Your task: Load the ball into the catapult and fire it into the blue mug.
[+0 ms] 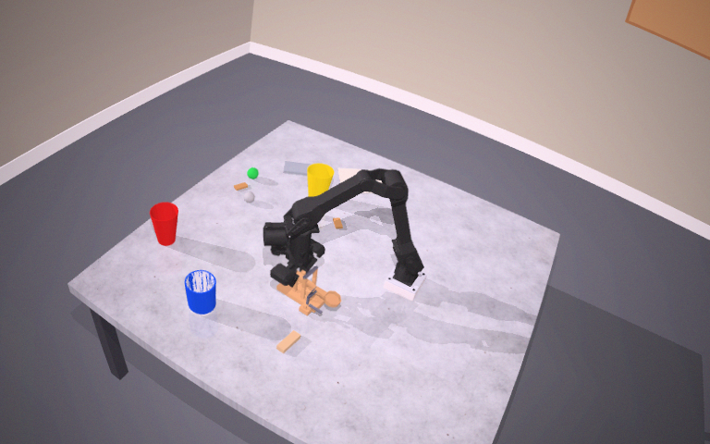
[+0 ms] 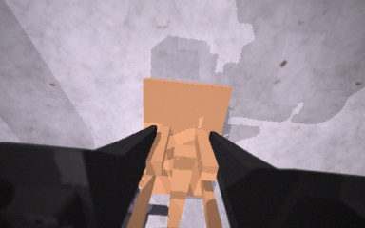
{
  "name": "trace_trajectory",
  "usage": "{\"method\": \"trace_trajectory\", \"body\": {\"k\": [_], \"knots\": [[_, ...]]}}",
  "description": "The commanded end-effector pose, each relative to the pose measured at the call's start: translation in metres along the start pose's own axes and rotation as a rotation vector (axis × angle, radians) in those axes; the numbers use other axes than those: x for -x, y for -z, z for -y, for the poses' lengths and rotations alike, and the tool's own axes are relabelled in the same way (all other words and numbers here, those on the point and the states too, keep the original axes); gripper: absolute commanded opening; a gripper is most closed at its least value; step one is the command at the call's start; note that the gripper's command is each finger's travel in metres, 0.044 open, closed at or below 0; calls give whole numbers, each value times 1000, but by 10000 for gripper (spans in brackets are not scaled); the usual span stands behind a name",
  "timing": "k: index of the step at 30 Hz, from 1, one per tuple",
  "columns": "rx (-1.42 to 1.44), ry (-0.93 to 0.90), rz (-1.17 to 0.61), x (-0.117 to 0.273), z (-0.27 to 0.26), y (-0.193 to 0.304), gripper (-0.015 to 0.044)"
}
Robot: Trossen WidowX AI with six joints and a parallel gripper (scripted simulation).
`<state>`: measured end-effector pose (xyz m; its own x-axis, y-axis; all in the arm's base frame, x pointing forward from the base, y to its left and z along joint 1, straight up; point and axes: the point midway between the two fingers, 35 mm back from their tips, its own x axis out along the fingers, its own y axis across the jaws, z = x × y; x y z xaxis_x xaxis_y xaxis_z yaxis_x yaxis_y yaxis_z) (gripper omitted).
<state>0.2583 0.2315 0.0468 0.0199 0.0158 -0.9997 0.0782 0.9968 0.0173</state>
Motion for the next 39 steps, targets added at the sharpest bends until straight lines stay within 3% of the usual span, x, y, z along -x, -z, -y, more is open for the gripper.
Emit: {"method": "trace_trajectory", "body": {"k": [1, 9, 23, 26, 31, 39], "knots": [[2, -6, 4, -4, 0, 0, 0], [0, 0, 0, -5, 0, 0, 0], [0, 0, 0, -5, 0, 0, 368], [0, 0, 0, 19, -2, -2, 440], [0, 2, -1, 92, 1, 0, 440], [2, -1, 1, 80, 0, 0, 440]]}}
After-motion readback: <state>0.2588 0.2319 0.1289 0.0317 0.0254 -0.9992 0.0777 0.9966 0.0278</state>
